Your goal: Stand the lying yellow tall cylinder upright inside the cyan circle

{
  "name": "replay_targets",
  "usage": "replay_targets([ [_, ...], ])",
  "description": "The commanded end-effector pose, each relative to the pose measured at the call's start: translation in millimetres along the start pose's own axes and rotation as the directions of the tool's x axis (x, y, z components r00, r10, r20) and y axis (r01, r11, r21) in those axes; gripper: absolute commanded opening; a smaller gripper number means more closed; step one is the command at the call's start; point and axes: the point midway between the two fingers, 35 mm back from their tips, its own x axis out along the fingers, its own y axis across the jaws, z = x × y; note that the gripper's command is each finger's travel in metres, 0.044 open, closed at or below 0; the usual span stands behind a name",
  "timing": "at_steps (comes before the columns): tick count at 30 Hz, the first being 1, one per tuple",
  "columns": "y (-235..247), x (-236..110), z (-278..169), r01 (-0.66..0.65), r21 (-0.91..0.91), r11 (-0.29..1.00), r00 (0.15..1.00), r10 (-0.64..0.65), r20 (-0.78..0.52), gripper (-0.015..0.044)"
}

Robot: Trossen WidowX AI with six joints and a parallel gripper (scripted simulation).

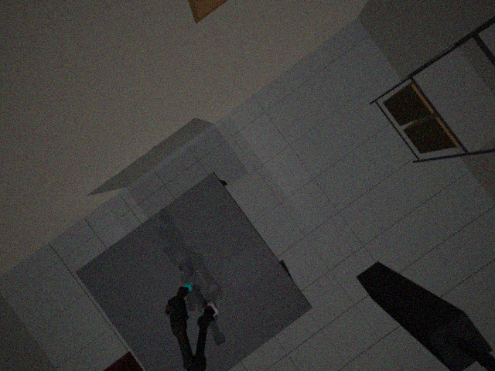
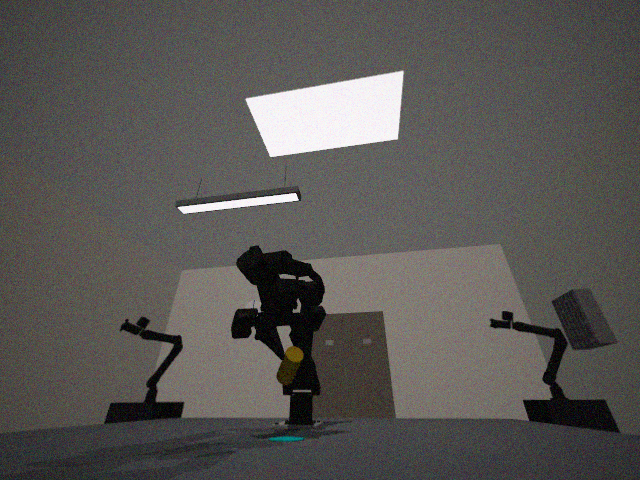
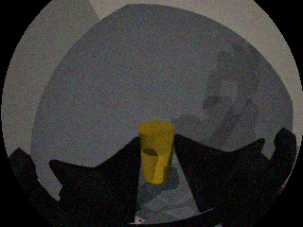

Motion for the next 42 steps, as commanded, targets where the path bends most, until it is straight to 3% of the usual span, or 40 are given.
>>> replay_targets([
  [1,-1.0,-0.1,0.1,-0.004,0.001,1.000,0.999,0.004,0.035,0.0105],
  [42,-10.2,-2.7,-2.1,-0.030,0.007,1.000,0.944,0.026,0.330,0.0105],
])
